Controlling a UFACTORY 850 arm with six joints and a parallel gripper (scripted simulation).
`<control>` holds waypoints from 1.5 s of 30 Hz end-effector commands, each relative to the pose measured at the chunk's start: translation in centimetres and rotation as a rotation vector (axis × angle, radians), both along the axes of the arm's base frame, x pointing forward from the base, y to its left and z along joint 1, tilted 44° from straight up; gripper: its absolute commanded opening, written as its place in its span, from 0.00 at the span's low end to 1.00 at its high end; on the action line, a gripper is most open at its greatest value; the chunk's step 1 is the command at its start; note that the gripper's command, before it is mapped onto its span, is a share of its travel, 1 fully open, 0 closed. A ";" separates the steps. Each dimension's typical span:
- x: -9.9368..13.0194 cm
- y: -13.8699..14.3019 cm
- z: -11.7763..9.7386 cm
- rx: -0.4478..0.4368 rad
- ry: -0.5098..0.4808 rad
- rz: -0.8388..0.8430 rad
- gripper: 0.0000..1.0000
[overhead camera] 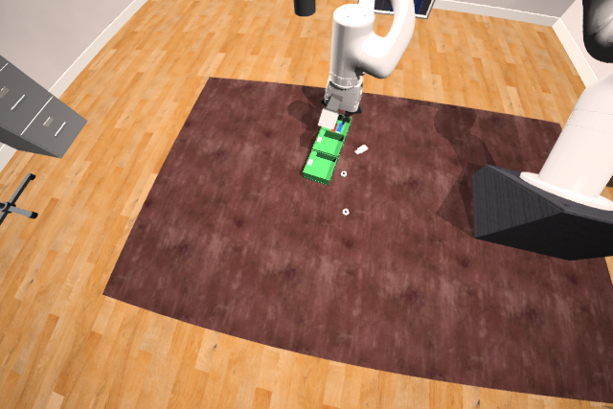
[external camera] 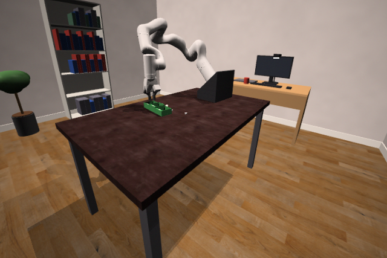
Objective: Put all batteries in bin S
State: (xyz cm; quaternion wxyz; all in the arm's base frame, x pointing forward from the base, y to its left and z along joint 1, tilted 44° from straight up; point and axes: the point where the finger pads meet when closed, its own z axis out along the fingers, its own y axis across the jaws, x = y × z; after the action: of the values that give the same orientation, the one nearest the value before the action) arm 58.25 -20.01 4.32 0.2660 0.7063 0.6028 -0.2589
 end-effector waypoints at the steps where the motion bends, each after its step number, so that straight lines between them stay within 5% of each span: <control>1: 0.1 0.4 0.5 0.000 -0.001 0.001 0.28; 12: 0.1 1.0 1.0 0.000 -0.001 0.001 0.28; 13: 0.1 1.2 1.3 0.000 -0.001 0.001 1.00; 45: 0.6 8.9 9.4 0.000 -0.001 0.001 1.00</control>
State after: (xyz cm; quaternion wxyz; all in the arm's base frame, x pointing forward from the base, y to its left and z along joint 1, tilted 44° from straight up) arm 58.76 -12.39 12.33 0.2660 0.7063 0.6029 -0.2586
